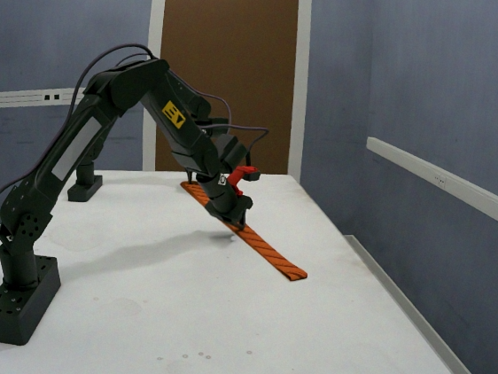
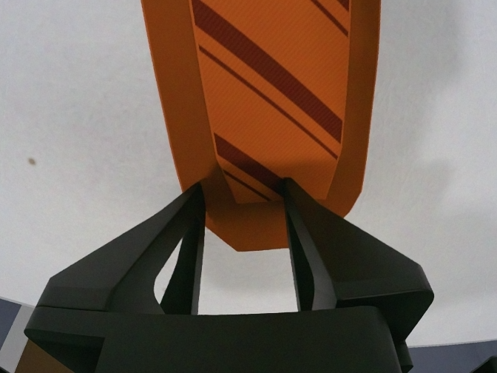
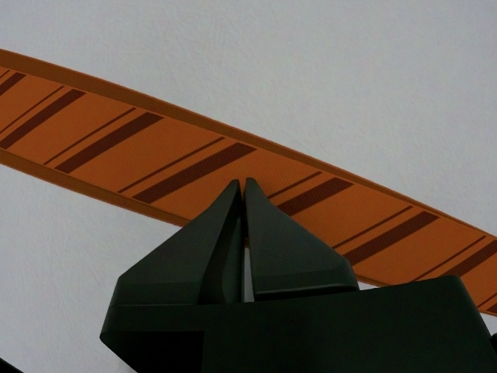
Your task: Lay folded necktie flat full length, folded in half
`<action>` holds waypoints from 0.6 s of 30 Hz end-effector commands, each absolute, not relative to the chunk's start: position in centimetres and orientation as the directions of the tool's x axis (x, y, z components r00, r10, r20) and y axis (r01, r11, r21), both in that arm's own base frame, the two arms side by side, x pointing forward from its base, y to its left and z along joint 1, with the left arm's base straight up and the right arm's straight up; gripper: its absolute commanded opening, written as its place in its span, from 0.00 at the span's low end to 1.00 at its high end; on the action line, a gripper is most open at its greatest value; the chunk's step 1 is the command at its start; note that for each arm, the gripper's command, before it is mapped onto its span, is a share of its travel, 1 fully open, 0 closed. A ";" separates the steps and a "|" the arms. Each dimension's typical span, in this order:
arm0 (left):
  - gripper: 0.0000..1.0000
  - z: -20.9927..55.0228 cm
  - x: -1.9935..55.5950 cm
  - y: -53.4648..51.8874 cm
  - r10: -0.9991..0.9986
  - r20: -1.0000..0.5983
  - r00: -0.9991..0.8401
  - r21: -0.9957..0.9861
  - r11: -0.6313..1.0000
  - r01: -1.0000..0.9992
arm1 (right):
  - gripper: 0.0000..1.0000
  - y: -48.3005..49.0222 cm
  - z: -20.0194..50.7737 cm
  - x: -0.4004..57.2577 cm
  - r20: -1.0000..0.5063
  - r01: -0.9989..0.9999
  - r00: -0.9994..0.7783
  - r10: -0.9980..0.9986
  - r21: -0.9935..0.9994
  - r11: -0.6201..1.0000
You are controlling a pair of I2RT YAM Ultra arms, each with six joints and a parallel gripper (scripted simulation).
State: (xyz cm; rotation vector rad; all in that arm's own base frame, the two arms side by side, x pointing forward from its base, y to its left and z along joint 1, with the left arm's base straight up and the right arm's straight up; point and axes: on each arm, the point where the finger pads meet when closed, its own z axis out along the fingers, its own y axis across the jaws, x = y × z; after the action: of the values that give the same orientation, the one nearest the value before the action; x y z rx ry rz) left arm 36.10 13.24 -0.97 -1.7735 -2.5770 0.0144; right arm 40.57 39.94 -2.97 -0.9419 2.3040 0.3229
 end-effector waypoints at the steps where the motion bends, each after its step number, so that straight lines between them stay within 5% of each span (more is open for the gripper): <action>1: 0.38 0.0 36.1 13.3 0.936 0.000 -0.353 0.000 0.353 0.936 | 0.04 40.1 -2.7 40.6 -0.643 -0.699 -0.547 -0.536 0.000 0.715; 18: 0.38 0.7 35.7 14.2 0.936 0.000 -0.353 0.000 0.353 0.936 | 0.04 40.1 -2.7 40.6 -0.643 -0.699 -0.547 -0.536 0.000 0.715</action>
State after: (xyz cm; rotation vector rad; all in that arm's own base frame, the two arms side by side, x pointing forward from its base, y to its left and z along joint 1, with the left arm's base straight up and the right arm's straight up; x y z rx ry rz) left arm 35.38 13.16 -0.95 -1.7730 -2.5574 0.0504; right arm 40.57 39.94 -2.97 -0.9419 2.3040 0.3229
